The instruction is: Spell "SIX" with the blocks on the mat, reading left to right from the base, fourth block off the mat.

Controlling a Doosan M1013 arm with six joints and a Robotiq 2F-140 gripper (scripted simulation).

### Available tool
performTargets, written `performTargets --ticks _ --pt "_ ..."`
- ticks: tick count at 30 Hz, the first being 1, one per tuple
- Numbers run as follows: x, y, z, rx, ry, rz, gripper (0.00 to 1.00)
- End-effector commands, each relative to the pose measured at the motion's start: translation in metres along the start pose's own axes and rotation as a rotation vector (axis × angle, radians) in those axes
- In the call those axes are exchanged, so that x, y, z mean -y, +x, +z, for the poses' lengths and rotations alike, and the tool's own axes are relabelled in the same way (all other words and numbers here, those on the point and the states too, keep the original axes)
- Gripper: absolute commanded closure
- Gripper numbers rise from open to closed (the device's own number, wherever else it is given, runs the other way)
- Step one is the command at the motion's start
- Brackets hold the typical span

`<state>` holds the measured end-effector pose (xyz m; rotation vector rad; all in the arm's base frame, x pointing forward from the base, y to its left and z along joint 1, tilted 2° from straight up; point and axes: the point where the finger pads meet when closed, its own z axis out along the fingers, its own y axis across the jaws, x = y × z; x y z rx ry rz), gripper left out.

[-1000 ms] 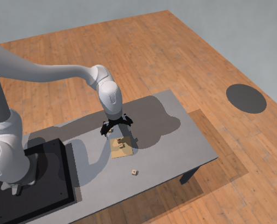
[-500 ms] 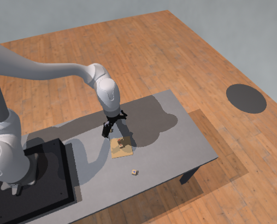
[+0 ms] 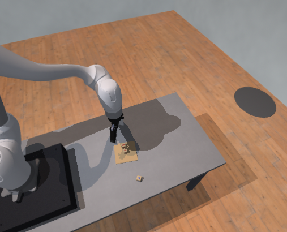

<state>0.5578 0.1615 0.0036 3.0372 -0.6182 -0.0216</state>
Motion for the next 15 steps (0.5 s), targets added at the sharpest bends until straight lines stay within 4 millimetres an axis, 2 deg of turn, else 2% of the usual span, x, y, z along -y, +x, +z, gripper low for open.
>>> performTargets --ticks 1,15 --pt "0.005 -0.004 -0.001 -0.003 0.010 -0.139 0.00" --pt "0.016 -0.019 0.000 -0.005 0.009 -0.574 0.00"
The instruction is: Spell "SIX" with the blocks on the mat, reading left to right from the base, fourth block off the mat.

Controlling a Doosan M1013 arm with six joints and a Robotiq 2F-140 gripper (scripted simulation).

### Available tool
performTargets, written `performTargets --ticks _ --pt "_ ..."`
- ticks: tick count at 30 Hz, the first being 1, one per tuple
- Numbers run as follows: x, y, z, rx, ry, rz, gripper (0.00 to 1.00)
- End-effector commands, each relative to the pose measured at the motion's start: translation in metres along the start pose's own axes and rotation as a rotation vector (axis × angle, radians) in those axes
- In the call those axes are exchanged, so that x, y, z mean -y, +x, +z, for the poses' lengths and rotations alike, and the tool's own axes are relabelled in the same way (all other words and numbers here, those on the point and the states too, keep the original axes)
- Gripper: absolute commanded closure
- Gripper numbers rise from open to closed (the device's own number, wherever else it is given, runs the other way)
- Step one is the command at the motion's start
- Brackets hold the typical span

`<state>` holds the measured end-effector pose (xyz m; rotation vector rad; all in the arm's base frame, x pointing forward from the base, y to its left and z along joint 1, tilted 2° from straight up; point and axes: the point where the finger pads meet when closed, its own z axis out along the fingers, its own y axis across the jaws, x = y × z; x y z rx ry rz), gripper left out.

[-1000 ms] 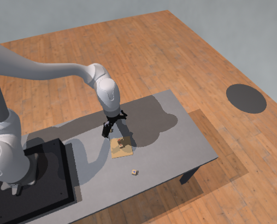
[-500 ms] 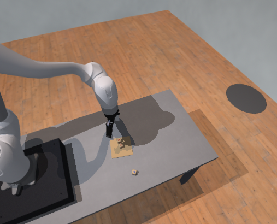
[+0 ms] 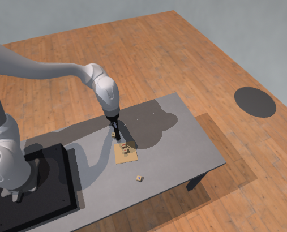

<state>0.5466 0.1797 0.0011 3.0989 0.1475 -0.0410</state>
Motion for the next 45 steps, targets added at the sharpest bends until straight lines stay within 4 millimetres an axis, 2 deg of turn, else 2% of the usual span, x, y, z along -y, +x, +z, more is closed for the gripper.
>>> performTargets --ticks 1,2,16,18,19,33,44,45 --pt "0.004 0.000 -0.002 -0.010 0.009 -0.077 0.00" --pt "0.007 -0.001 -0.001 -0.010 0.008 -0.158 0.00" --pt "0.025 -0.010 0.001 -0.012 0.006 -0.619 0.00" --pt "0.025 -0.010 0.001 -0.012 0.006 -0.619 0.00" --pt "0.028 -0.011 0.001 -0.012 0.005 -0.700 0.00" --pt "0.045 -0.021 0.003 -0.014 0.002 -1.164 0.00" --pt "0.049 -0.023 0.004 -0.014 0.001 -1.283 0.00" --pt "0.049 -0.023 0.004 -0.014 0.001 -1.283 0.63"
